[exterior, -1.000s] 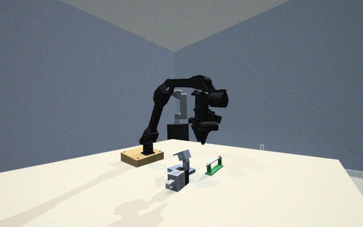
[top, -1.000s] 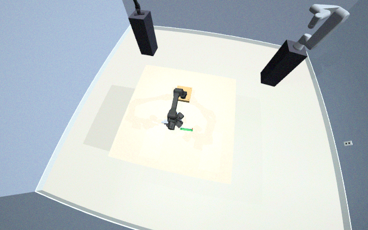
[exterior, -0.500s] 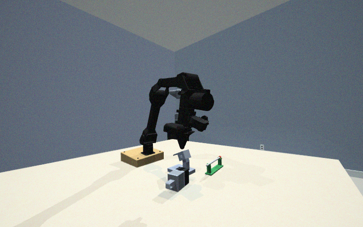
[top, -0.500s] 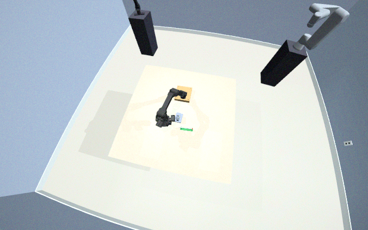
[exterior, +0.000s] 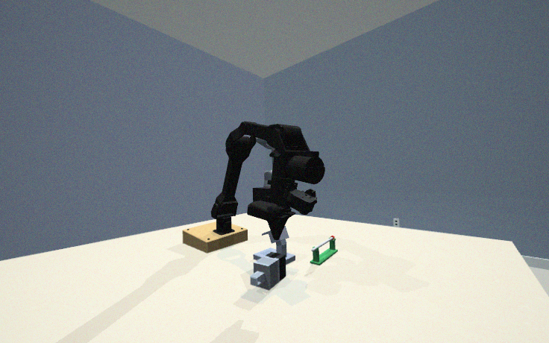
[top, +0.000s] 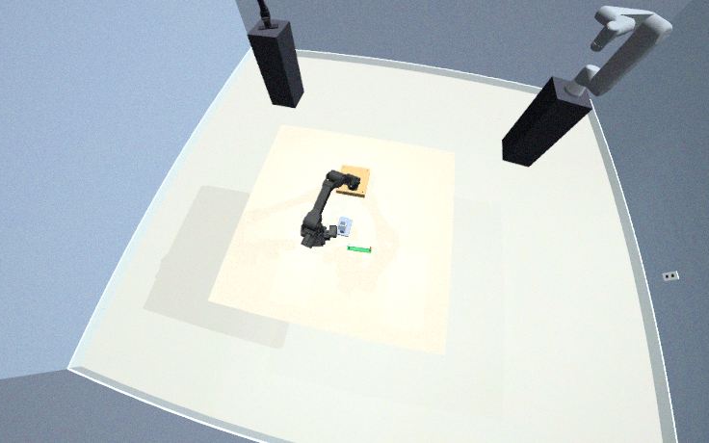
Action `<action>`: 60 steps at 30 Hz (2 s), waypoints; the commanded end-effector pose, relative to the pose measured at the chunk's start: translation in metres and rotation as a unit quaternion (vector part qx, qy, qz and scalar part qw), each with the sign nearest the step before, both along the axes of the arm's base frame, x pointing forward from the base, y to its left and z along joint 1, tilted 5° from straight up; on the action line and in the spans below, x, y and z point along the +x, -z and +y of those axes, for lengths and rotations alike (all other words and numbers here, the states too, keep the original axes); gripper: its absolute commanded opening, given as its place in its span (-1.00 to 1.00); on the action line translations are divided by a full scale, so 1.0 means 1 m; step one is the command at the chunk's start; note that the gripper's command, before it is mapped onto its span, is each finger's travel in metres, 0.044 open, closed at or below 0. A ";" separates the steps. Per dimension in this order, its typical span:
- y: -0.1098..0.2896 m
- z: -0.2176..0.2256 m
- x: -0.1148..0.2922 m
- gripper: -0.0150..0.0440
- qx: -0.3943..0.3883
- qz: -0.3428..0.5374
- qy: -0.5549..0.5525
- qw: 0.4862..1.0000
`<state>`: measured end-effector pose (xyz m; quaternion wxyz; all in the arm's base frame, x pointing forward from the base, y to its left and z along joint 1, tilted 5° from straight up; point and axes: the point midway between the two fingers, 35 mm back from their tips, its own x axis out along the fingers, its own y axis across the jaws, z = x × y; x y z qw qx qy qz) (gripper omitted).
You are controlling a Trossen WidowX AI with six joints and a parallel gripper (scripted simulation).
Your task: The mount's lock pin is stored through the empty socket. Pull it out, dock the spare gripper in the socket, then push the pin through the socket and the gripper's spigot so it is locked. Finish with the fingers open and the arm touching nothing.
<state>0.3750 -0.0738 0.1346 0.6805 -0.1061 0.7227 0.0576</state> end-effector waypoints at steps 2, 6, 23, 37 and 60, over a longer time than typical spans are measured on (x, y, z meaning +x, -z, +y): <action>0.031 -0.002 0.000 -0.49 -0.002 0.005 0.002 1.000; 0.035 -0.002 0.000 -0.49 -0.002 0.005 0.002 1.000; 0.053 -0.002 0.005 -0.49 -0.001 0.005 0.002 1.000; 0.053 0.000 0.011 -0.49 -0.001 0.005 0.002 1.000; 0.053 0.002 0.020 -0.49 -0.001 0.004 0.002 1.000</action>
